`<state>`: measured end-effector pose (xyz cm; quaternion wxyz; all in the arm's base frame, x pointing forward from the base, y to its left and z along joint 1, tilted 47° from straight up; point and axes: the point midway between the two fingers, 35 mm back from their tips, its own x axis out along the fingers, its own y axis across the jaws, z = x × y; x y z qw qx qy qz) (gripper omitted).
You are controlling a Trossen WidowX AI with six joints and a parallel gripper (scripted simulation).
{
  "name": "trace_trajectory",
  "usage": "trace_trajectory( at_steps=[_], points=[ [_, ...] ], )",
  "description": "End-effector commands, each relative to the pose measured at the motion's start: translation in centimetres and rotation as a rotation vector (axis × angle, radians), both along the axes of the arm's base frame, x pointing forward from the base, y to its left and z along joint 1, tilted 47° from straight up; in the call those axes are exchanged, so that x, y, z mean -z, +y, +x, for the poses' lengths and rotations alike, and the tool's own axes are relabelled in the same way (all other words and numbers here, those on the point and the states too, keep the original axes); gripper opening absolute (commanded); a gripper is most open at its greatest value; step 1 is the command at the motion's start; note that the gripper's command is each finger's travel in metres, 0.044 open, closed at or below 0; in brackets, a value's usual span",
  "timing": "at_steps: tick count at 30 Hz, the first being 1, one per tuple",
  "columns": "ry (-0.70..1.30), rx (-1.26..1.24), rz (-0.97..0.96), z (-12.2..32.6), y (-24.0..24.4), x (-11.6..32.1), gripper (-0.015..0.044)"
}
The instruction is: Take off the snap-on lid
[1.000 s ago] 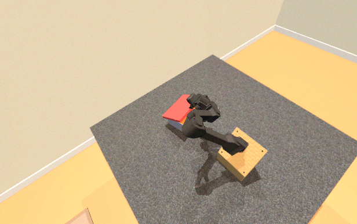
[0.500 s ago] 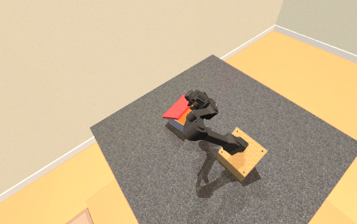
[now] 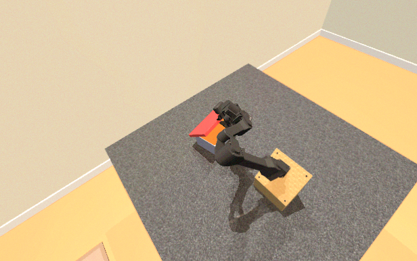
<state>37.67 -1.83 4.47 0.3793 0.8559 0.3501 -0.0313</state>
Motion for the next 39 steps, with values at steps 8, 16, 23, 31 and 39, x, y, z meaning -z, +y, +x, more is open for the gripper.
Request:
trace_trajectory(
  at_steps=[8,16,23,31,39],
  points=[
    [-0.016,0.005,-0.009,0.3,-1.3,-1.4,0.0],
    [-0.016,0.005,-0.01,0.2,-2.1,-2.1,0.0],
    [-0.016,0.005,-0.01,0.2,-2.8,-2.7,0.0],
    [-0.016,0.005,-0.01,0.2,-3.4,-3.3,0.0],
    [-0.016,0.005,-0.009,-0.5,-1.9,-3.7,0.0]
  ],
)
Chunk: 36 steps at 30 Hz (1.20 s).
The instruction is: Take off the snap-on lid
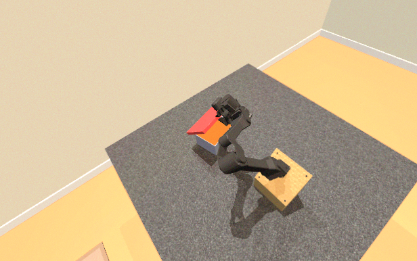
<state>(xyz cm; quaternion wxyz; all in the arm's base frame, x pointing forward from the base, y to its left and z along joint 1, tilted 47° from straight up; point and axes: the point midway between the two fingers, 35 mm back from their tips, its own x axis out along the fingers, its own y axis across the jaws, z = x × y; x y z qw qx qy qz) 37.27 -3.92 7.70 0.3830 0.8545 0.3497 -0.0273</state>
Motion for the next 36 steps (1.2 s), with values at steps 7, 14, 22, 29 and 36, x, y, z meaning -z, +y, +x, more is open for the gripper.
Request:
trace_trajectory(
  at_steps=[7,14,22,29,36],
  points=[
    [-0.005,0.009,-0.004,-0.6,1.1,-1.4,0.0],
    [-0.005,0.009,-0.004,-1.1,2.0,-2.3,0.0],
    [-0.005,0.009,-0.003,-1.7,3.0,-3.4,0.0],
    [-0.004,0.009,-0.002,-2.2,4.0,-4.3,0.0],
    [-0.004,0.009,-0.002,-2.6,4.9,-5.3,0.0]
  ],
)
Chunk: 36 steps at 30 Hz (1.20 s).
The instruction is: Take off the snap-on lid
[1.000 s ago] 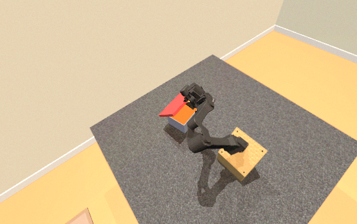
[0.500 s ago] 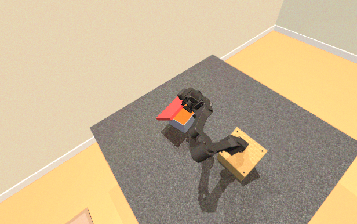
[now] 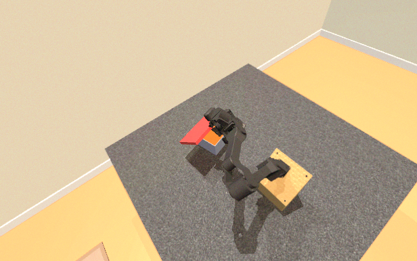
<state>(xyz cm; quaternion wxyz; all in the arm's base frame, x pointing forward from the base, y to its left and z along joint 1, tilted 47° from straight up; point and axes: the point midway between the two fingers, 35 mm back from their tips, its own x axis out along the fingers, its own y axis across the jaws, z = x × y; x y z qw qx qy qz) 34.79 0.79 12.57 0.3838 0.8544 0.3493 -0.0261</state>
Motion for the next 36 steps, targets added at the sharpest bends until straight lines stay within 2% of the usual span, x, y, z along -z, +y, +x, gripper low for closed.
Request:
trace_trajectory(
  at_steps=[1,36],
  points=[
    [-0.001,0.009,-0.001,-0.2,0.3,-0.5,0.0],
    [-0.001,0.009,0.001,-2.7,4.9,-5.3,0.0]
  ],
)
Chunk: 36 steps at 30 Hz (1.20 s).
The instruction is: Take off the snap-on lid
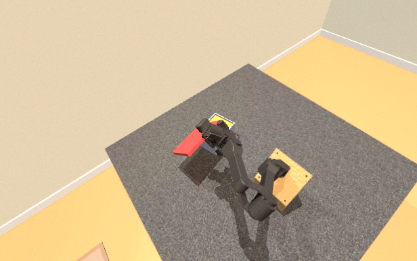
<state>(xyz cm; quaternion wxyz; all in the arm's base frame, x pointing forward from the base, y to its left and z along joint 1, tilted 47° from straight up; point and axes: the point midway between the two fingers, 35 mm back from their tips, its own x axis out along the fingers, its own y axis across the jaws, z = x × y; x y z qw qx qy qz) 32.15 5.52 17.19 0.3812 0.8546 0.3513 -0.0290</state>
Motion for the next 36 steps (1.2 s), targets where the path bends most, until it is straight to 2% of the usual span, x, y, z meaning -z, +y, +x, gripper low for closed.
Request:
trace_trajectory(
  at_steps=[1,36],
  points=[
    [-0.009,0.01,-0.001,-0.1,0.3,-0.8,0.0],
    [-0.01,0.01,0.001,-2.6,4.8,-5.6,0.0]
  ],
)
